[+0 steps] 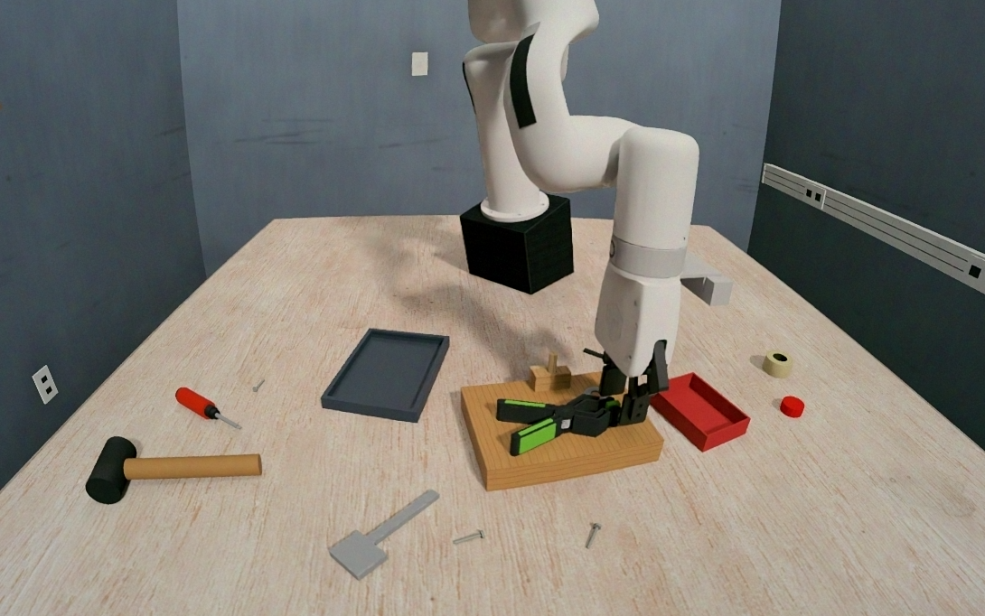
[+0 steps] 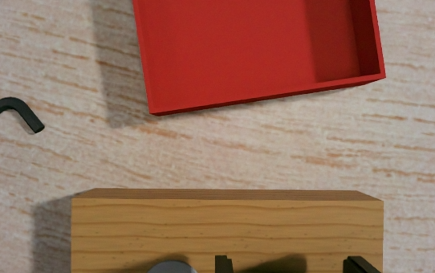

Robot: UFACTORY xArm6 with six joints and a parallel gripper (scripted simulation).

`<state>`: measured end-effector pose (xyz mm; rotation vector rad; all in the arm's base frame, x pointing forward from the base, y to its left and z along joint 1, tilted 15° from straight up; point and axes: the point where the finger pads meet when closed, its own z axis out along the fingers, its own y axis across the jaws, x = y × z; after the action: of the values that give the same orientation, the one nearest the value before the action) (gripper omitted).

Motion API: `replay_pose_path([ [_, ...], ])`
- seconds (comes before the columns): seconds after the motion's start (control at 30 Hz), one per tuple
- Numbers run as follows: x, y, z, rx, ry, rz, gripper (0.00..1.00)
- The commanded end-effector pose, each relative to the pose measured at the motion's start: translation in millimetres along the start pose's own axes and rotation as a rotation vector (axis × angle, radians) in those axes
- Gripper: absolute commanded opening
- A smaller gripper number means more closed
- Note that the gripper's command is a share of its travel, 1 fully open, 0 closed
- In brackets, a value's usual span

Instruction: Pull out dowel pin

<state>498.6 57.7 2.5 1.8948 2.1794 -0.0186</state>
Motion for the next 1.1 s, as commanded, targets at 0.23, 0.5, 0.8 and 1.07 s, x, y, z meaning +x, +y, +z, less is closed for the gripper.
replay_pose_path([
  [0.23,0,2,-25.9,-0.004,0.000,0.000,0.55],
  [0.5,0,2,-40.7,-0.004,0.001,0.000,0.55],
  [0.8,0,2,-59.3,-0.004,0.001,0.000,0.55],
  [1.07,0,2,-66.7,-0.004,0.001,0.000,0.55],
])
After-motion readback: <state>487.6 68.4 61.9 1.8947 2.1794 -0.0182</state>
